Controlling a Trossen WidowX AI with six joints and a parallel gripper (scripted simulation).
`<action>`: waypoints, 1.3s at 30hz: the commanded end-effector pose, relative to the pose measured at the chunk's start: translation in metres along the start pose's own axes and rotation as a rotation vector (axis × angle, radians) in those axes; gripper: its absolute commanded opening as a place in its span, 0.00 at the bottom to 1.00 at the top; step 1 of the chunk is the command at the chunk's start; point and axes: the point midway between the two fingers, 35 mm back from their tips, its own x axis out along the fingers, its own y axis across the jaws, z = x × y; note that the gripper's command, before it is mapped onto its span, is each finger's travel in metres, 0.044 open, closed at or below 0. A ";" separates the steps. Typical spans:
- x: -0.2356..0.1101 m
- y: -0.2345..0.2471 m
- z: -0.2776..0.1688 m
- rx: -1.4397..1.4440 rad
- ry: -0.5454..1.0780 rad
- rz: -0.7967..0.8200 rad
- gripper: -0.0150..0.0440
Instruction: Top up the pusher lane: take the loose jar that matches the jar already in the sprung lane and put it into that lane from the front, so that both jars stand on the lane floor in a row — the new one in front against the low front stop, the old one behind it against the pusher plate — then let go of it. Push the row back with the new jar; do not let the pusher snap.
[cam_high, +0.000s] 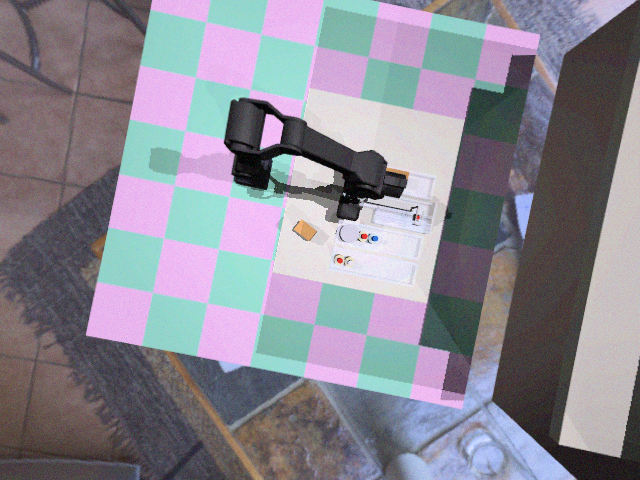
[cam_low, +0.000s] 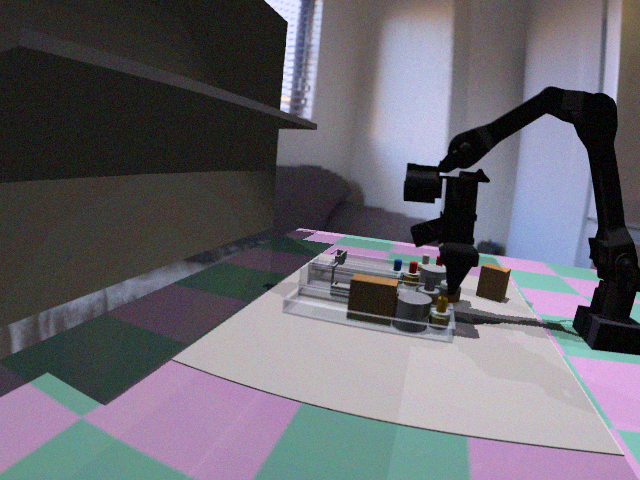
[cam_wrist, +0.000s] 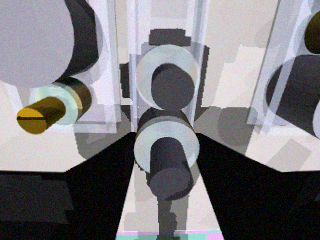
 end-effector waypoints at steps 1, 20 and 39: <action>-0.005 0.000 0.010 0.003 -0.032 0.001 0.25; -0.007 0.000 0.017 0.003 -0.032 0.001 0.25; -0.009 0.000 0.023 0.003 -0.032 0.001 0.25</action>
